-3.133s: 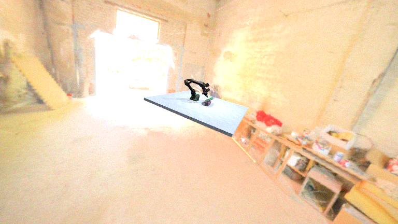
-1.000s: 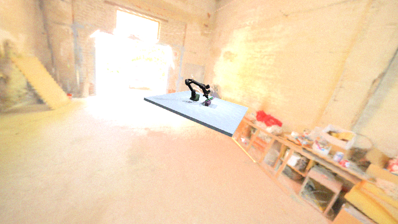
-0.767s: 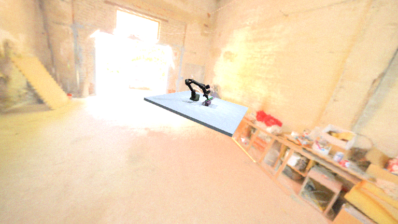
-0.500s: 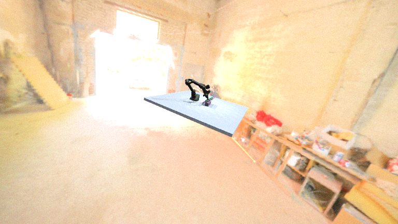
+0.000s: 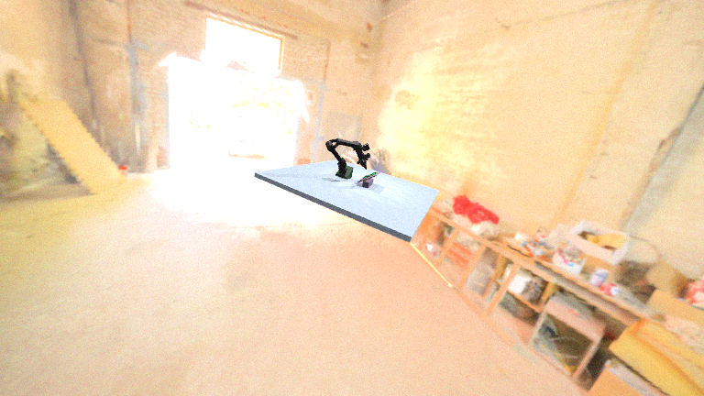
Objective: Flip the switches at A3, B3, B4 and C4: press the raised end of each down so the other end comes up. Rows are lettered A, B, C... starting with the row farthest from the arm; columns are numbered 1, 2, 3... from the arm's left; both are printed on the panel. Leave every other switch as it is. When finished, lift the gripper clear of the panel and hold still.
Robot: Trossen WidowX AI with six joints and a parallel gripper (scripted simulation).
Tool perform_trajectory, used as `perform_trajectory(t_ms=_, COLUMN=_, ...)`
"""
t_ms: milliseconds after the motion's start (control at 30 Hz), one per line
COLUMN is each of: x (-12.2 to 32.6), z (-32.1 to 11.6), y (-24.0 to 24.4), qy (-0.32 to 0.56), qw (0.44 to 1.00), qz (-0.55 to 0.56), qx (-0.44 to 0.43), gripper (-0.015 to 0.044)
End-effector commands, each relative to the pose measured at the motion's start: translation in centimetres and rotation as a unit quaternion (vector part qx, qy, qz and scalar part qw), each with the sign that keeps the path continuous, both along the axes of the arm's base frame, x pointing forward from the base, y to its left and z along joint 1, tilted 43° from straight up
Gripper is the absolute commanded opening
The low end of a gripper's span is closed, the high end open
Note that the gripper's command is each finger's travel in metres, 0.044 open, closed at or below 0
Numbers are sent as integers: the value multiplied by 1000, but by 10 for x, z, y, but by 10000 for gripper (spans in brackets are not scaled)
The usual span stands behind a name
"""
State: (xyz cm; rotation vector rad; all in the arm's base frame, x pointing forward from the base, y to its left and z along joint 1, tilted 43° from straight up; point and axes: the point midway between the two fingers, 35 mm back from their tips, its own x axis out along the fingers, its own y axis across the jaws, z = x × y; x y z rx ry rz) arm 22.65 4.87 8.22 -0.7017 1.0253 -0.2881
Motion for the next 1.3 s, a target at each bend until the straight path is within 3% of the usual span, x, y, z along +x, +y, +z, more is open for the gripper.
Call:
perform_trajectory(t_ms=0, x=-5, z=7, y=-1, qy=0, qw=1000, qz=-6, qx=-5, gripper=0)
perform_trajectory(t_ms=233, x=-2, z=26, y=-23, qy=0, qw=1000, qz=-6, qx=-6, gripper=0)
perform_trajectory(t_ms=400, x=14, z=4, y=-41, qy=-9, qw=1000, qz=3, qx=-4, gripper=0)
perform_trajectory(t_ms=1267, x=27, z=-13, y=-56, qy=-11, qw=1000, qz=3, qx=-5, gripper=0)
